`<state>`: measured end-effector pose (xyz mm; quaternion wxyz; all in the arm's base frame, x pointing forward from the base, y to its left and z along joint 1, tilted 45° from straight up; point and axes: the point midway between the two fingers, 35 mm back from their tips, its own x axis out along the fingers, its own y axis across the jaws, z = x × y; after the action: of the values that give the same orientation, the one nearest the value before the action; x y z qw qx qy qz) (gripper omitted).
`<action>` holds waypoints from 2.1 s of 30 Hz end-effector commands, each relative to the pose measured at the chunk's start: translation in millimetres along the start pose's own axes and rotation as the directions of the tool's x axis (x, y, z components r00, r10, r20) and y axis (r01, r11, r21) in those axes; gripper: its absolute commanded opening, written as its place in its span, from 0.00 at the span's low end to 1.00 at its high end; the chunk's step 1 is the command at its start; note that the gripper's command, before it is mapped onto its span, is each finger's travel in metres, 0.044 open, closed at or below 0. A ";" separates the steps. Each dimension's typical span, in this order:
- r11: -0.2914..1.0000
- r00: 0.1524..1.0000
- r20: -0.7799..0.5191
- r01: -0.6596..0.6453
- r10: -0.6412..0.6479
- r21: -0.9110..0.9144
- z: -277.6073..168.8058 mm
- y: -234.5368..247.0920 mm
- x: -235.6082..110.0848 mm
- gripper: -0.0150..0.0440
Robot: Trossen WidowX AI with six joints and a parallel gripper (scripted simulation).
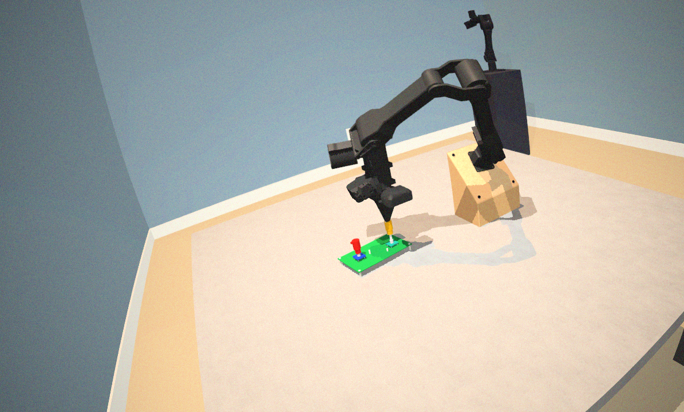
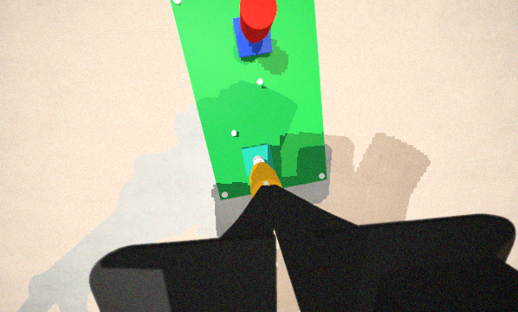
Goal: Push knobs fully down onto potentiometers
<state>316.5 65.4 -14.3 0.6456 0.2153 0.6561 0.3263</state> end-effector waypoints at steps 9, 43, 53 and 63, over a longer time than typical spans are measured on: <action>1.000 1.000 -0.009 -0.003 0.003 -0.009 -0.1 1.5 12.9 0.25; 1.000 1.000 -0.009 -0.004 0.003 -0.009 -0.2 1.7 25.5 0.25; 1.000 1.000 -0.009 -0.004 0.004 -0.009 -0.3 1.7 29.2 0.25; 1.000 1.000 -0.009 -0.004 0.004 -0.009 -0.3 1.7 29.6 0.25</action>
<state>314.5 74.7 -24.9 0.6482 0.2214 0.6545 0.3201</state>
